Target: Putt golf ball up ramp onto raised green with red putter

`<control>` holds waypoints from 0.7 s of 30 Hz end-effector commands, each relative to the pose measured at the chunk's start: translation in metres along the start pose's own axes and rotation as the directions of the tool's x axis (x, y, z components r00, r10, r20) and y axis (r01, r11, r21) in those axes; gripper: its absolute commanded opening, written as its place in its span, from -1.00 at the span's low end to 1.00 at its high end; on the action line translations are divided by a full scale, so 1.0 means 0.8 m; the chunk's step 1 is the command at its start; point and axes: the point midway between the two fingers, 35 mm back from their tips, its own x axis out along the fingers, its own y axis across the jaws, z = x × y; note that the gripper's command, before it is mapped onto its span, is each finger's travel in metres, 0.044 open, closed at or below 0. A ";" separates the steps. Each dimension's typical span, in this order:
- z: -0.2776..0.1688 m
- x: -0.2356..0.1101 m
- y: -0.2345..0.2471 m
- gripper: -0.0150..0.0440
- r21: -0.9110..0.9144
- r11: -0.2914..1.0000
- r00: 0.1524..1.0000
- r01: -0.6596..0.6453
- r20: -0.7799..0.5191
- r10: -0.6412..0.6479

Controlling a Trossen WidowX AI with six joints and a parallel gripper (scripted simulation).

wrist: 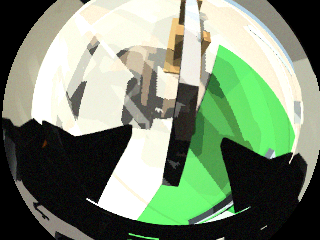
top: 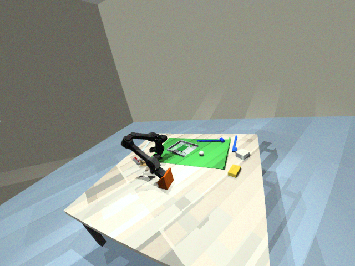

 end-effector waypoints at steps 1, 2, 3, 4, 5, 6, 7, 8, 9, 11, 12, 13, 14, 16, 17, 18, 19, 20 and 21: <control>-0.002 0.009 0.003 1.00 0.009 1.000 1.000 -0.004 0.006 0.004; -0.003 0.011 0.003 1.00 0.009 1.000 1.000 -0.004 0.006 0.003; -0.003 0.013 0.003 1.00 0.009 1.000 1.000 -0.003 0.006 0.003; -0.003 0.015 0.003 1.00 0.009 1.000 1.000 -0.003 0.006 0.003; -0.004 0.017 0.003 1.00 0.009 1.000 1.000 -0.003 0.007 0.003; -0.004 0.018 0.003 1.00 0.009 1.000 1.000 -0.003 0.007 0.003; -0.004 0.019 0.003 1.00 0.009 1.000 1.000 -0.003 0.007 0.003; -0.004 0.019 0.003 1.00 0.009 1.000 1.000 -0.003 0.007 0.003; -0.004 0.019 0.003 1.00 0.009 1.000 1.000 -0.003 0.007 0.003; -0.003 0.015 0.001 0.82 0.000 1.000 1.000 -0.001 0.002 0.001; -0.003 0.015 0.001 0.73 0.000 1.000 1.000 -0.001 0.002 0.001; -0.003 0.015 0.001 0.64 0.000 1.000 1.000 -0.001 0.002 0.001; -0.003 0.015 0.001 0.56 0.000 1.000 1.000 -0.001 0.002 0.001; -0.003 0.015 0.001 0.38 0.000 1.000 1.000 -0.001 0.002 0.001; -0.003 0.015 0.001 0.29 0.000 1.000 1.000 -0.001 0.002 0.001; -0.003 0.015 0.001 0.20 0.000 1.000 1.000 -0.001 0.002 0.001; -0.003 0.015 0.001 0.11 0.000 1.000 1.000 -0.001 0.002 0.001; -0.003 0.015 0.001 0.02 0.000 1.000 1.000 -0.001 0.002 0.001; -0.003 0.015 0.001 -0.07 0.000 1.000 1.000 -0.001 0.002 0.001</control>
